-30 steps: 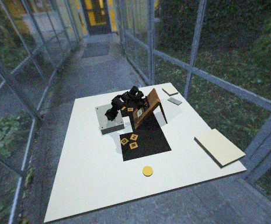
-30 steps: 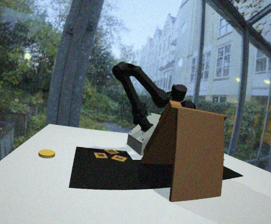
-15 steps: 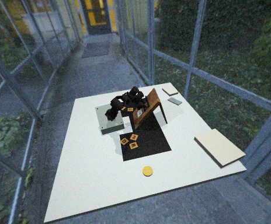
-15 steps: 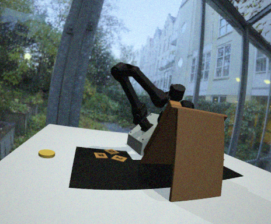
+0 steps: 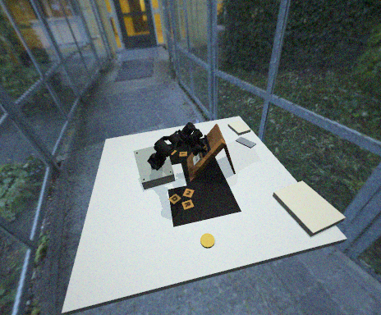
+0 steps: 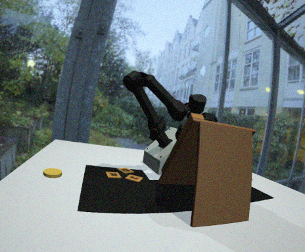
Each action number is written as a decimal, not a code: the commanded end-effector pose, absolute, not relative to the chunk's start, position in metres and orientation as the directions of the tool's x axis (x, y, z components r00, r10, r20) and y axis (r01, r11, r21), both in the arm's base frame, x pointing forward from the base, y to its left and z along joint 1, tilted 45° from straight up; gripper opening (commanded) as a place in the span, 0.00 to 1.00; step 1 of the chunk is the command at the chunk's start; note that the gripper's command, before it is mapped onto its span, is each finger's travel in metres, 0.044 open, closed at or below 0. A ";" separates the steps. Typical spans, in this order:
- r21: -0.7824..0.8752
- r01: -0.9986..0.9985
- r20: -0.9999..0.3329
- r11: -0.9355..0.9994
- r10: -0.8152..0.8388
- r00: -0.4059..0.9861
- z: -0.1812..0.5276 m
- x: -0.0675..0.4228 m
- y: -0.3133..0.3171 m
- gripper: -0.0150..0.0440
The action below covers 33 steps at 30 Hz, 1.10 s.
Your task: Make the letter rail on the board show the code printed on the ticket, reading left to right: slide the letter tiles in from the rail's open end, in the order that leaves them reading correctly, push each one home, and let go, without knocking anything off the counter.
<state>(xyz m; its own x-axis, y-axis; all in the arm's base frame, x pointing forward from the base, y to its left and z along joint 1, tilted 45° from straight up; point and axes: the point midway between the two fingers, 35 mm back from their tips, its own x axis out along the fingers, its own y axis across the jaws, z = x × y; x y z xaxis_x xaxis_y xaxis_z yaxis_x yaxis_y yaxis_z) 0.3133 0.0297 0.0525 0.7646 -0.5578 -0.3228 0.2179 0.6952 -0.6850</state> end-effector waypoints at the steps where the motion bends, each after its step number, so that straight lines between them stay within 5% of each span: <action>1: -0.690 0.210 -0.328 0.693 -0.557 0.763 0.052 0.311 0.028 0.25; 33: -0.690 0.209 -0.327 0.692 -0.557 0.763 0.062 0.308 0.018 0.25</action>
